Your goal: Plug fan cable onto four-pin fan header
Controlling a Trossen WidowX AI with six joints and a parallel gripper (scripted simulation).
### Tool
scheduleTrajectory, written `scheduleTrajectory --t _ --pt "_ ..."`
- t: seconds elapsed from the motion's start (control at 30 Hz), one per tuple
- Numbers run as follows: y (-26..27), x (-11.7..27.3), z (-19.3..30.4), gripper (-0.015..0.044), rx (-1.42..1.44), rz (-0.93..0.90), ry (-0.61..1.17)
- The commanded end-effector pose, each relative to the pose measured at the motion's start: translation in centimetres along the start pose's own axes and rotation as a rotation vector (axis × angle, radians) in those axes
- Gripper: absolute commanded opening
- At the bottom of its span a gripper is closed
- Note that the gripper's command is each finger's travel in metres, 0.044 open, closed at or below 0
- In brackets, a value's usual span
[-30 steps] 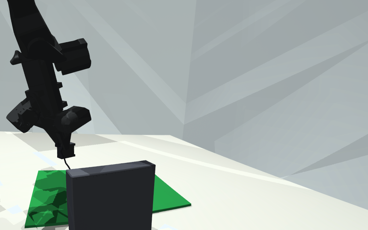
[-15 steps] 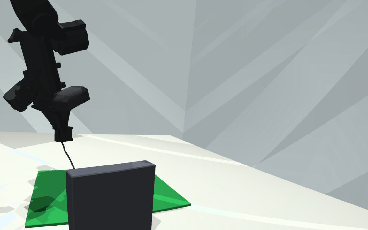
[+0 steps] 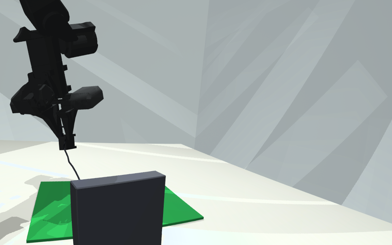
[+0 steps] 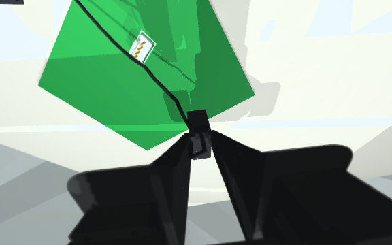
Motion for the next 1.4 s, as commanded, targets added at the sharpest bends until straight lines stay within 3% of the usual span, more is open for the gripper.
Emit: scheduleTrajectory --t 0.0,1.37 --pt "0.2 0.0 0.4 0.0 0.152 0.005 -0.015" --pt "0.8 -0.3 2.4 0.0 1.564 0.181 -0.093"
Point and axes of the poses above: the point midway between the two fingers, 35 mm back from their tips, its own x axis back along the fingers, its own y axis across the jaws, z = x × y, the point moved 7 cm from there along x, back along the fingers, and after that the axes turned 7 degrees about -x, right-handed, at the moved point
